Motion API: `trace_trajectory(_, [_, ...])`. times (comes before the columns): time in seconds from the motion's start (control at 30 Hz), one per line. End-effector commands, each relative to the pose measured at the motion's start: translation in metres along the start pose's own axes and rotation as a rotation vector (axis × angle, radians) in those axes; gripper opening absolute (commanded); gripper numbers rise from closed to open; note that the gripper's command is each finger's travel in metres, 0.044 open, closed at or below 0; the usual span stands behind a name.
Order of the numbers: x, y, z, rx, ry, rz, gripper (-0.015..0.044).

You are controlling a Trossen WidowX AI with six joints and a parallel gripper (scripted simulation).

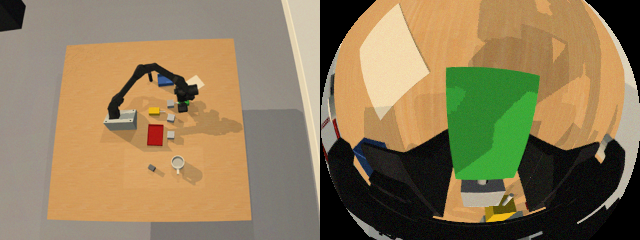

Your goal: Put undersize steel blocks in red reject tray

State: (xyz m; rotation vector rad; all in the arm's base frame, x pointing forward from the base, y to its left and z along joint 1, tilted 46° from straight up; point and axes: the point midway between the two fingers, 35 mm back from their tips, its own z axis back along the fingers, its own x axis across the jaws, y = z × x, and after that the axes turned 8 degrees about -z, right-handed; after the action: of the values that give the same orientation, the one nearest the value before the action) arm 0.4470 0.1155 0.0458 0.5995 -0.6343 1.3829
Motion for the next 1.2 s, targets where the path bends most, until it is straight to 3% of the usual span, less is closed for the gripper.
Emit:
trace_trajectory(0.0, [0.001,-0.003,0.0,0.0,-0.003,-0.004,0.0])
trace_trajectory(1.17, [0.003,-0.026,0.0,0.0,-0.003,0.0,0.0])
